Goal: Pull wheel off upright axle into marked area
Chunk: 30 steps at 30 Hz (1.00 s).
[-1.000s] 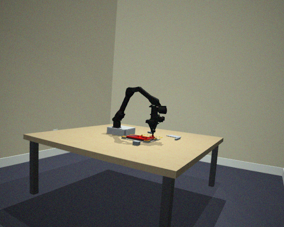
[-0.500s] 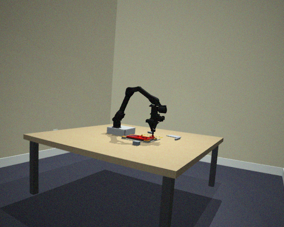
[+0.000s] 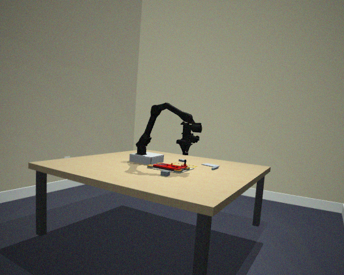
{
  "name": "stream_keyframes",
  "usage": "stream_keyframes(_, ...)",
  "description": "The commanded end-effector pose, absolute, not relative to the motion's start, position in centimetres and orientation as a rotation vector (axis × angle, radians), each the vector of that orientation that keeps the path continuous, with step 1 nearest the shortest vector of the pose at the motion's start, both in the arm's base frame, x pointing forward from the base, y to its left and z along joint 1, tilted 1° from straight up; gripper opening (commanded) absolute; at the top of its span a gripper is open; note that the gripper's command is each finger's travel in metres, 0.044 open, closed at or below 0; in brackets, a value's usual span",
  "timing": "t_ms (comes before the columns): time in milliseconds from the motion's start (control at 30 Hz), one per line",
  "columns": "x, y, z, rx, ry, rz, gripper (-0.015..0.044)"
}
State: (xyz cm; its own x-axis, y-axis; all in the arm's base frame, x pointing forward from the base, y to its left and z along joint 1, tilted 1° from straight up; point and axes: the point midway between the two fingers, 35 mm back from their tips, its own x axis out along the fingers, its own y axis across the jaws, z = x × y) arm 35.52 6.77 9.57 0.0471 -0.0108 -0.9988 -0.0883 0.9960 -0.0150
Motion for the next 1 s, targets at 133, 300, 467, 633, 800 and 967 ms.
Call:
stream_keyframes(133,34.6,8.5,9.5,-0.078,1.526,0.059,0.0000)
stream_keyframes(300,33.5,10.4,9.6,-0.076,1.526,0.060,0.0000)
stream_keyframes(467,32.3,12.2,9.6,-0.074,1.525,0.061,0.0000)
stream_keyframes(633,31.0,13.8,9.7,-0.072,1.525,0.062,0.0000)
stream_keyframes(800,29.6,15.4,9.8,-0.070,1.525,0.062,0.0000)
stream_keyframes(967,28.9,16.1,9.7,-0.069,1.525,0.063,0.0000)
